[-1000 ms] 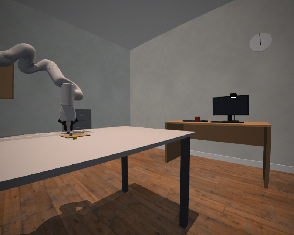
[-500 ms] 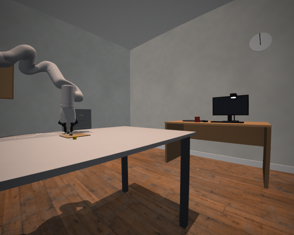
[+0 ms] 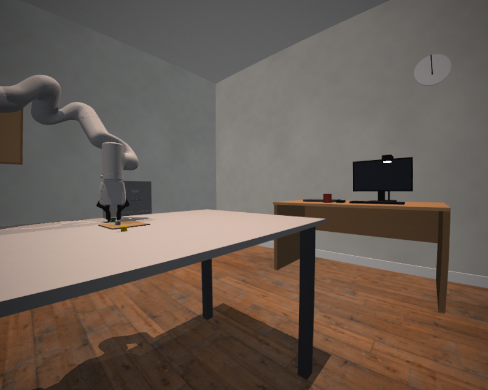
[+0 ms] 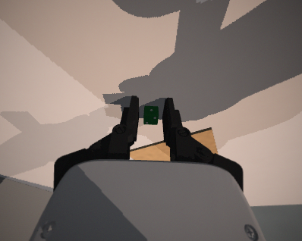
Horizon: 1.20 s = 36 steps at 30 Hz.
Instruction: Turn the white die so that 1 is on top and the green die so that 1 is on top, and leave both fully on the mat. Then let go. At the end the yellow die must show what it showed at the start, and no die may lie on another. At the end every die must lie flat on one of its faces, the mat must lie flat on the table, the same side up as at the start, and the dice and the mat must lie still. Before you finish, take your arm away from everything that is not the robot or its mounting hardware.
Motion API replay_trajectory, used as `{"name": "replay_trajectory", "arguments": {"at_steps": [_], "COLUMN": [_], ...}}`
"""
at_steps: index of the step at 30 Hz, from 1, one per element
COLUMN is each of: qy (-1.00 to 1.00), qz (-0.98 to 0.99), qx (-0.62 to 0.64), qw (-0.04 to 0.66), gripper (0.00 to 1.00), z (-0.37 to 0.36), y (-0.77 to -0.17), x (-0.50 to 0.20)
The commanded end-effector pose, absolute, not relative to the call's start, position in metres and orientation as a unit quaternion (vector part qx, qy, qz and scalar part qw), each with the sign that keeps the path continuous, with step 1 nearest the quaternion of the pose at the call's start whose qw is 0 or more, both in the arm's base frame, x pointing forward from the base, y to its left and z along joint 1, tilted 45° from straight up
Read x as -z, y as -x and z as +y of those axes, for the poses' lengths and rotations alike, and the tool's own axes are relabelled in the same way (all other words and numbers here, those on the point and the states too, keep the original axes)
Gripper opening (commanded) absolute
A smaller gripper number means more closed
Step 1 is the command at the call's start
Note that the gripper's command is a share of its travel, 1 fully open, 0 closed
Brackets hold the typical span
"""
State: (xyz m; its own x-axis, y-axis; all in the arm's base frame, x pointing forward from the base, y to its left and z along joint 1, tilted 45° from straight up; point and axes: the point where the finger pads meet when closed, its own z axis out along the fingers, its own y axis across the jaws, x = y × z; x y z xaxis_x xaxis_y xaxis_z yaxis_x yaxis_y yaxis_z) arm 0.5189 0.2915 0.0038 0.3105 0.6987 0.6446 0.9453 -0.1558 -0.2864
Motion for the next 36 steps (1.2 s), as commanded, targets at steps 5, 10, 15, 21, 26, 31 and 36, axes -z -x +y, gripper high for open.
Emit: {"name": "replay_trajectory", "arguments": {"at_steps": [5,10,15,21,26,31,36], "qy": [0.737,0.737,0.737,0.737,0.737,0.737,0.737], "qz": [-0.557,-0.557,-0.557,-0.557,-0.557,-0.557,-0.557], "qx": [0.185,0.185,0.185,0.185,0.185,0.185,0.185], "qw": [0.334,0.334,0.334,0.334,0.334,0.334,0.334], "gripper": [0.31,0.31,0.31,0.31,0.31,0.11,0.11], "z": [0.2913,0.2913,0.2913,0.2913,0.2913,0.2913,0.2913], "y": [-0.5197,-0.5197,-0.5197,-0.5197,-0.5197,-0.5197,-0.5197], "x": [-0.0043,-0.0043,-0.0043,-0.0043,-0.0043,-0.0043,-0.0043]}}
